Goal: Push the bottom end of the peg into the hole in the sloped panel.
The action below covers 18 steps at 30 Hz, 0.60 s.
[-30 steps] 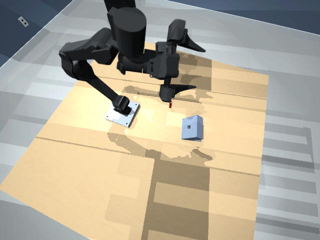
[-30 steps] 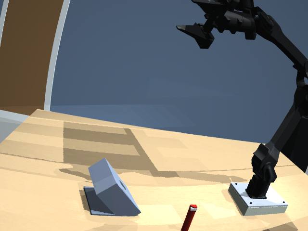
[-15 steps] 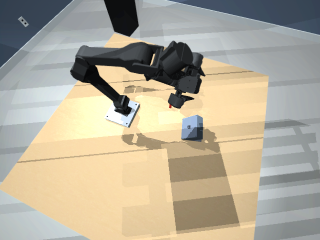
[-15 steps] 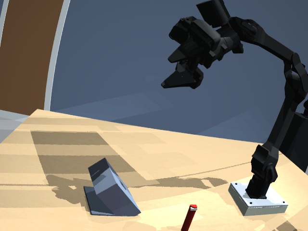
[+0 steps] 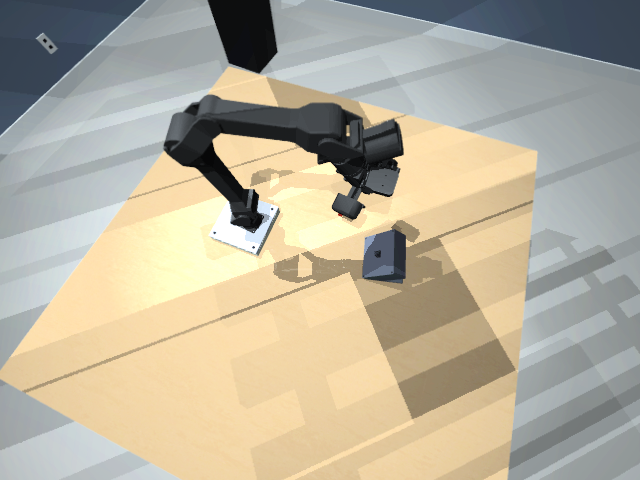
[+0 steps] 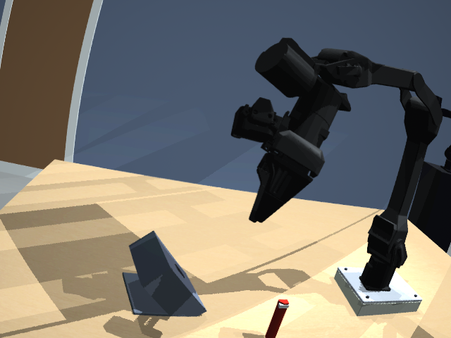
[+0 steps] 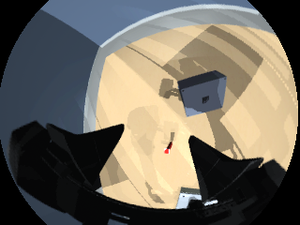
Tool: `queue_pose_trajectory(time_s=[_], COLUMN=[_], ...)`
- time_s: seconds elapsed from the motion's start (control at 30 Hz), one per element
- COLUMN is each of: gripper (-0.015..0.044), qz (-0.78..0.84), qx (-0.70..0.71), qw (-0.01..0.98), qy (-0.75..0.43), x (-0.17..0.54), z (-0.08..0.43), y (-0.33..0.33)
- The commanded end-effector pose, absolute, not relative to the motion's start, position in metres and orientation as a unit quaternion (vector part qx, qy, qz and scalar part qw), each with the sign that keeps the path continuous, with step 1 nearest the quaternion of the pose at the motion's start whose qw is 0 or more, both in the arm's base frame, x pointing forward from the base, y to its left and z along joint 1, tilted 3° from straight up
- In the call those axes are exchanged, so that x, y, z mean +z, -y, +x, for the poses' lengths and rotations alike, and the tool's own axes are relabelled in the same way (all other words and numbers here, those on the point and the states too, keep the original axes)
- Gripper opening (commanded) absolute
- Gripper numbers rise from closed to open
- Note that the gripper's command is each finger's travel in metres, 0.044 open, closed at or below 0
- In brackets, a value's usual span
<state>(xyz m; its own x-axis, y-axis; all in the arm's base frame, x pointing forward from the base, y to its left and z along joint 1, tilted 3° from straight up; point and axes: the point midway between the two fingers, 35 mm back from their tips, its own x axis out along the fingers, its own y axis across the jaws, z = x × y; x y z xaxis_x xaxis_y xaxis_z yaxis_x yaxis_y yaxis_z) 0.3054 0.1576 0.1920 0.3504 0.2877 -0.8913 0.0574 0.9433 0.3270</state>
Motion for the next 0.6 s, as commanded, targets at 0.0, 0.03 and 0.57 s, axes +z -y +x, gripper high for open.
queue_pose_trajectory(time_s=[0.0,0.03,0.57], gripper=[0.0440,0.0440,0.0440], qz=[0.103,0.091,-0.051], qx=[0.059,0.056,0.028], qw=[0.786,0.779,0.704], qy=[-0.607,-0.617,-0.708], x=[0.163,0.156,0.096], z=[0.292,0.288,0.243], y=[-0.161,-0.162,-0.166])
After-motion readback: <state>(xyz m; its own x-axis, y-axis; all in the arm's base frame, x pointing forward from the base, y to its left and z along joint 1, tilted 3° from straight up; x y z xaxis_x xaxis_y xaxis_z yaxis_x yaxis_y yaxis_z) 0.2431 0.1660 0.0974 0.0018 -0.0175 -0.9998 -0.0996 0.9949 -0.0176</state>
